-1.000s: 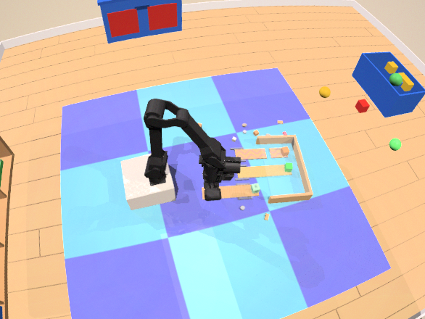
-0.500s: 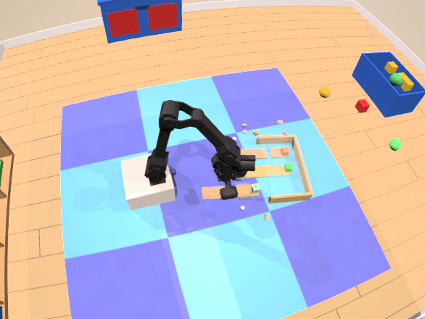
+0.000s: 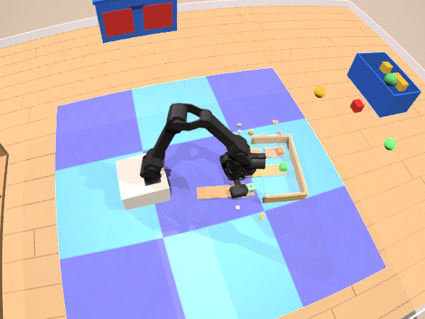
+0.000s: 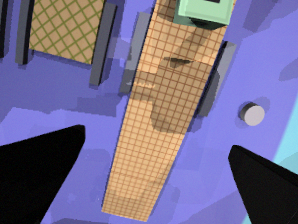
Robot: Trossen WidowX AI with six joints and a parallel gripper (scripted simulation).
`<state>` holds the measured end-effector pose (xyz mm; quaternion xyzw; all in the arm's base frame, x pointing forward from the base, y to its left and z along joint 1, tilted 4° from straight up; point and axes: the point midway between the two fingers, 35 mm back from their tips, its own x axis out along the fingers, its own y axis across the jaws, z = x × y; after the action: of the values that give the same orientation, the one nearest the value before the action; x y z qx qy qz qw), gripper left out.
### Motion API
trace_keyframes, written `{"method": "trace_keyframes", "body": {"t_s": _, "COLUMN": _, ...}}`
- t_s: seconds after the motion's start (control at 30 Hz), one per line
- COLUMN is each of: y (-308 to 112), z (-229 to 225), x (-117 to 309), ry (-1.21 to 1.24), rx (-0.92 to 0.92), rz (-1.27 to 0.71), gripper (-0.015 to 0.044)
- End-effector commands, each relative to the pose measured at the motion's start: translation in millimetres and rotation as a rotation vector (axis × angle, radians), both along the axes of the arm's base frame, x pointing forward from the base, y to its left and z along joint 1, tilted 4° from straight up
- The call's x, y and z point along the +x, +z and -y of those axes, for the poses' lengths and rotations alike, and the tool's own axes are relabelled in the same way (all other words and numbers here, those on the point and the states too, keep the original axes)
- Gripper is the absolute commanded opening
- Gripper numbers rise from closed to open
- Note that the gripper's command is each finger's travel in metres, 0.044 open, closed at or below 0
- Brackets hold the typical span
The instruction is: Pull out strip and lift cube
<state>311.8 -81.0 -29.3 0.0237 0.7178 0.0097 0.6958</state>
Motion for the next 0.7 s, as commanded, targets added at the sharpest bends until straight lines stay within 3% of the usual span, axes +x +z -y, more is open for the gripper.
{"method": "trace_keyframes", "body": {"t_s": 0.0, "y": 2.2, "z": 3.2, "x": 14.8, "ry": -0.005, "rx": -0.004, "rz": 0.005, "gripper": 0.044}}
{"method": "trace_keyframes", "body": {"t_s": 0.67, "y": 12.3, "z": 16.6, "x": 86.9, "ry": -0.005, "rx": -0.005, "rz": 0.011, "gripper": 0.044}}
